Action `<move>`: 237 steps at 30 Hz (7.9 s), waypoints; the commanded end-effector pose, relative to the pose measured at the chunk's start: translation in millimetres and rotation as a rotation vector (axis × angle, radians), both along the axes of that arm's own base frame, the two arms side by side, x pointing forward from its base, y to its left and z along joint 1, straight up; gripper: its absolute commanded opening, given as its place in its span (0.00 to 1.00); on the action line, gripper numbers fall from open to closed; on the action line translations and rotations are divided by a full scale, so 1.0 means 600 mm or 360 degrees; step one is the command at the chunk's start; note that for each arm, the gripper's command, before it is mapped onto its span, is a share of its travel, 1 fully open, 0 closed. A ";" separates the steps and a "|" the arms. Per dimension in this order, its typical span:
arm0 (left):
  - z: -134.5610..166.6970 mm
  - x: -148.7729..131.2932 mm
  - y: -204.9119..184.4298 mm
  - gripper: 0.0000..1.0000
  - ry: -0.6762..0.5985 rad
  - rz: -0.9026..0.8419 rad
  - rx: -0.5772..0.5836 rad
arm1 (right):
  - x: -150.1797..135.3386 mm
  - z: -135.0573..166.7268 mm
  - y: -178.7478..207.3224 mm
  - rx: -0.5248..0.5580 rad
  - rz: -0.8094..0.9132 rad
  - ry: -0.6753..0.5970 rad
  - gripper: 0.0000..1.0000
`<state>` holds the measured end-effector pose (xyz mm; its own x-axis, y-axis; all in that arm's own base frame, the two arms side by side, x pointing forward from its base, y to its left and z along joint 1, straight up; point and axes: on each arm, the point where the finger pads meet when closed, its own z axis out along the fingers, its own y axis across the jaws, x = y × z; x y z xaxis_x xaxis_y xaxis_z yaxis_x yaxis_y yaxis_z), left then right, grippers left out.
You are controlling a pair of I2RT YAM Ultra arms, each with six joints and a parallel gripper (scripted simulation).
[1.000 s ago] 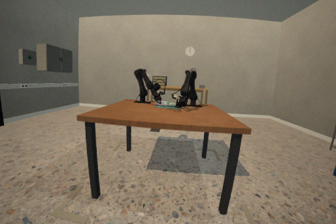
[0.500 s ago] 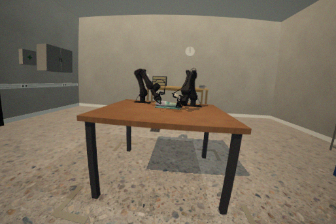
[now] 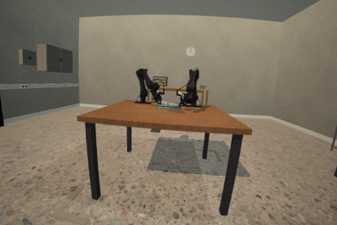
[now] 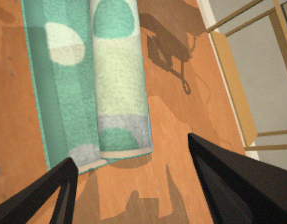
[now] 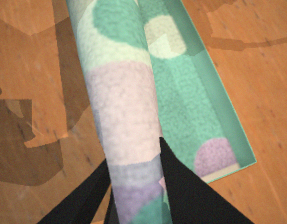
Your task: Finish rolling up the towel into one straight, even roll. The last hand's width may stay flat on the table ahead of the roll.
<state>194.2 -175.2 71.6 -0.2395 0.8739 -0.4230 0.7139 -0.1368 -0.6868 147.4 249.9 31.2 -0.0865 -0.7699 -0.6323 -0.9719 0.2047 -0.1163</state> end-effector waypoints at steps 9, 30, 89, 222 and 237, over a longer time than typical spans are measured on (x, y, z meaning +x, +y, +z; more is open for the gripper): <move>0.020 -0.008 -0.004 0.89 -0.0269 -0.0054 -0.0108 | -0.009 0.013 0.013 0.0107 0.0051 0.0522 0.30; 0.030 -0.074 -0.038 0.96 -0.1582 -0.0060 -0.0477 | -0.009 0.022 0.013 0.0251 0.0046 0.1304 0.30; -0.066 -0.062 -0.055 0.49 -0.1680 -0.0114 -0.0538 | -0.009 0.003 0.013 0.0271 0.0045 0.1410 0.30; -0.063 -0.062 -0.055 0.35 0.0053 -0.0098 -0.0033 | 0.041 0.087 -0.071 0.0271 0.0045 0.1410 0.85; -0.049 -0.062 -0.055 0.72 0.0053 -0.0098 -0.0033 | 0.041 0.087 -0.071 0.0271 0.0045 0.1410 0.85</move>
